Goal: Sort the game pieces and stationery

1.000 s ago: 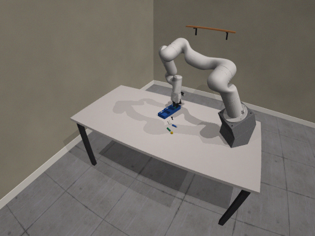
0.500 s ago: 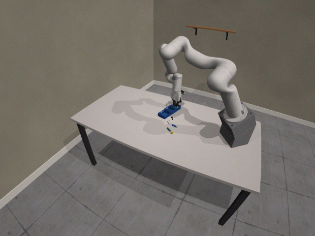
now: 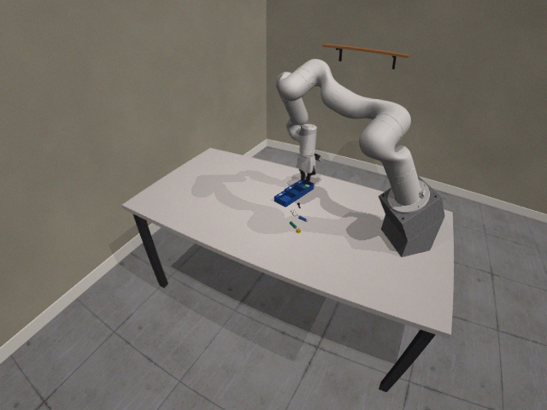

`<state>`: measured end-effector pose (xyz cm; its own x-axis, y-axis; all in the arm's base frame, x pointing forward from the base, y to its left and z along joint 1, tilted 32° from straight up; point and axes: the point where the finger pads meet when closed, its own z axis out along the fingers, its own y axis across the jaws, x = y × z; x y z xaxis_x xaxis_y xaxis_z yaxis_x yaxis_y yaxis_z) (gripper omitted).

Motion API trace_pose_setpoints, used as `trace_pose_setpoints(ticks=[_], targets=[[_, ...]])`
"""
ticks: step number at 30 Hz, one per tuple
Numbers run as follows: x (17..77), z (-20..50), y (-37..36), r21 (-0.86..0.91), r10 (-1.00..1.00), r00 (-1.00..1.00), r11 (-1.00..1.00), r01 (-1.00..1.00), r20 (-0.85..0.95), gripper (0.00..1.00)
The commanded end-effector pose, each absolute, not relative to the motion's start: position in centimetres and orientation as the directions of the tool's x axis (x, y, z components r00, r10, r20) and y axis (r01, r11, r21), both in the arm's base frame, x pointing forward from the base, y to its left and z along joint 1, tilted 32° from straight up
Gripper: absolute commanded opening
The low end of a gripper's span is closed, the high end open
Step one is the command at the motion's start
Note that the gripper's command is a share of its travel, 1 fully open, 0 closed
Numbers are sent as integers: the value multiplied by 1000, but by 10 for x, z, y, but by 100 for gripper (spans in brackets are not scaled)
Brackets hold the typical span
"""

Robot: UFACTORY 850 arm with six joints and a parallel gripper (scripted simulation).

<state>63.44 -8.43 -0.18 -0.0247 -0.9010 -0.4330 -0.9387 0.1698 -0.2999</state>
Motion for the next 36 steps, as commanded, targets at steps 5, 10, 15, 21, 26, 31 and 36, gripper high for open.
trace_pose_setpoints(ticks=[5, 10, 15, 21, 26, 31, 36], targets=[[605, 13, -37, -186, -832, -252, 384, -904, -494, 30], [592, 18, -16, -141, -796, -327, 452, -881, -509, 30], [571, 28, 18, -44, -703, -477, 584, -811, -527, 30], [545, 40, 60, 49, -596, -605, 690, -723, -529, 30], [528, 47, 87, 111, -516, -680, 749, -654, -521, 30], [511, 55, 115, 189, -401, -768, 814, -549, -500, 30], [490, 65, 149, 258, -285, -834, 860, -440, -472, 30]])
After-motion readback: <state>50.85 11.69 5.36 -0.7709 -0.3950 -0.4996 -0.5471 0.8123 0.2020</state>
